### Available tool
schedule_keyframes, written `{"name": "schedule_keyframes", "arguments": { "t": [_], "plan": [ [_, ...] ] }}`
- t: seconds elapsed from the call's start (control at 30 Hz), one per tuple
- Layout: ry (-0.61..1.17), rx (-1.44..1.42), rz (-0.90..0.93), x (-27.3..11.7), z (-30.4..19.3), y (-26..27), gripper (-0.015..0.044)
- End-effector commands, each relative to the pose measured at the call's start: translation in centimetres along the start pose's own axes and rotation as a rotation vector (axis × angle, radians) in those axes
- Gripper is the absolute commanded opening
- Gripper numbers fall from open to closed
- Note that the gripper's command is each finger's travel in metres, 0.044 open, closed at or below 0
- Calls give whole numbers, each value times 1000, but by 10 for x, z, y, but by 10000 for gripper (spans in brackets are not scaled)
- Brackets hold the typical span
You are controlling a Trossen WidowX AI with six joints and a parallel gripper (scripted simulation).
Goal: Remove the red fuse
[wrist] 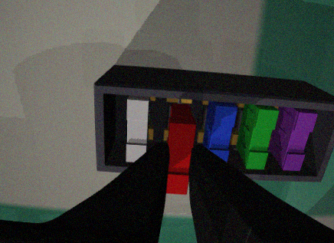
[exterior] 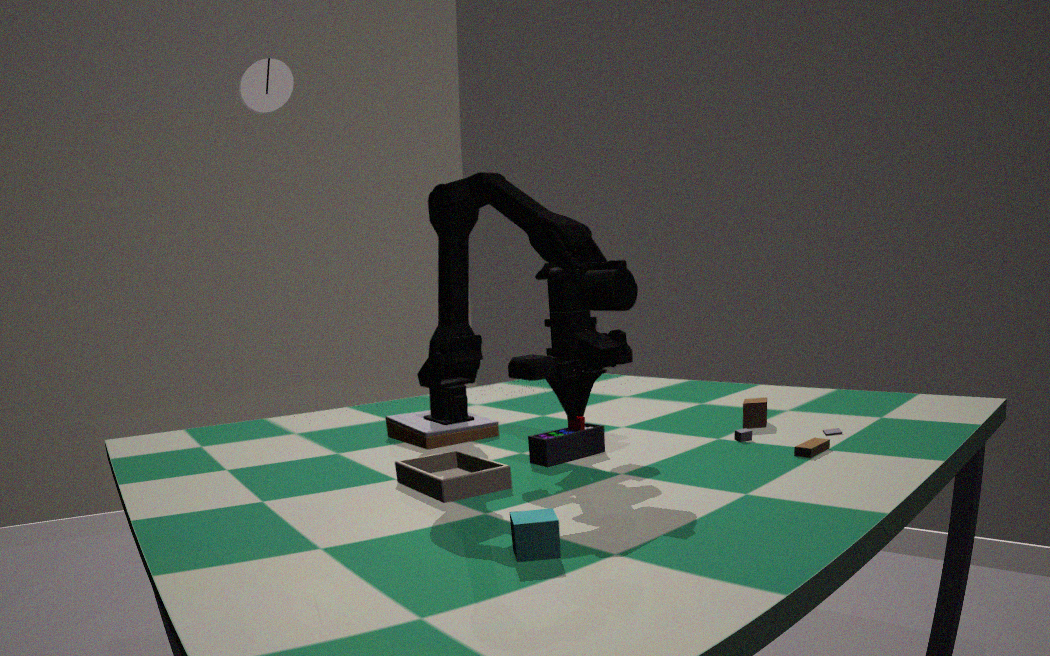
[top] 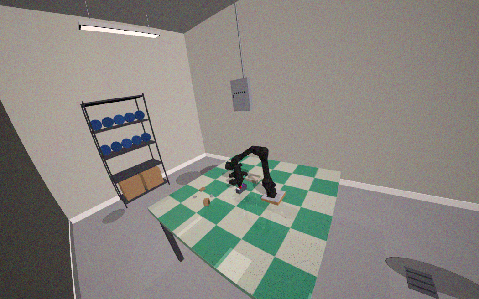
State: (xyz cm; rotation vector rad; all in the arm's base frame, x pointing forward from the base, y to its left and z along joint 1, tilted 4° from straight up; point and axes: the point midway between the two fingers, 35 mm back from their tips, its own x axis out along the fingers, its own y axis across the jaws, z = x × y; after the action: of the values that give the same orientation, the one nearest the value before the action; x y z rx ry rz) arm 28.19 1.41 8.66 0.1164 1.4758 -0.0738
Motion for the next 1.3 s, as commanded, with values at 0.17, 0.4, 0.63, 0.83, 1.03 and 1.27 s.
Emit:
{"name": "schedule_keyframes", "arguments": {
  "t": [0.17, 0.4, 0.63, 0.83, 1.03, 1.27],
  "plan": [
    [-10, -4, -2, -7, 1, 0, 0],
    [-10, -4, -2, -11, 1, 0, 0],
    [-10, -5, -3, -14, 1, 0, 0],
    [-10, -5, -3, -17, 1, 0, 0],
    [-10, -5, -4, -20, 1, 0, 0],
    [-10, -5, -4, -26, 1, 0, 0]
  ]
}}
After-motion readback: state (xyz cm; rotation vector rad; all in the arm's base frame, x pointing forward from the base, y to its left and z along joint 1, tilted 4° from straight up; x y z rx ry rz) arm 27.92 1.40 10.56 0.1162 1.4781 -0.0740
